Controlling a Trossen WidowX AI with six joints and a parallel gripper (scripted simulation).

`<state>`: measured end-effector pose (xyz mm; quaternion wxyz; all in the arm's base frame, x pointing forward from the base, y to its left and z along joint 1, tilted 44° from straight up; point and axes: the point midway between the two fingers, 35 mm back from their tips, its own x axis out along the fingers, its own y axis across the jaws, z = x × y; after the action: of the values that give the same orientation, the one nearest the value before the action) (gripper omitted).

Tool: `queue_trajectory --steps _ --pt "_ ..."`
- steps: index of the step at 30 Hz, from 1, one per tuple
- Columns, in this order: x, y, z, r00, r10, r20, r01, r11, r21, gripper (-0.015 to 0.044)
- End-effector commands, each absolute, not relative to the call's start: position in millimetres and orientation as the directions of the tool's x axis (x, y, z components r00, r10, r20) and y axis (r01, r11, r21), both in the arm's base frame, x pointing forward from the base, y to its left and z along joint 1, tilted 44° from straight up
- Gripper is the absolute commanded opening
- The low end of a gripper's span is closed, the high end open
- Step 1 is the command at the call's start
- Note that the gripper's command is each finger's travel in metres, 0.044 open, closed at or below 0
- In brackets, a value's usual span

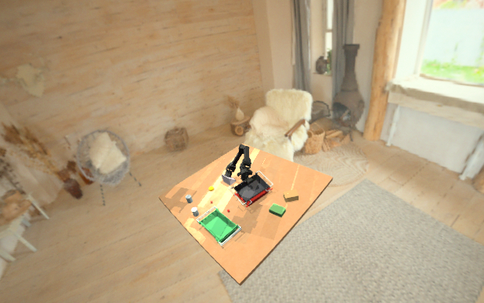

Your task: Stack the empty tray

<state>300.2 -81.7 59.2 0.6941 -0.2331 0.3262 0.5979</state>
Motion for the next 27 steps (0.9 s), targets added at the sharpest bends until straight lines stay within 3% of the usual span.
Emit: queue_trajectory --steps 1,27 --pt "300 -81 59 0.071 0.678 -0.731 -0.982 0.175 0.067 0.0000" --pt "295 -67 54 0.048 0.683 -0.728 -0.985 0.154 0.079 0.0000"
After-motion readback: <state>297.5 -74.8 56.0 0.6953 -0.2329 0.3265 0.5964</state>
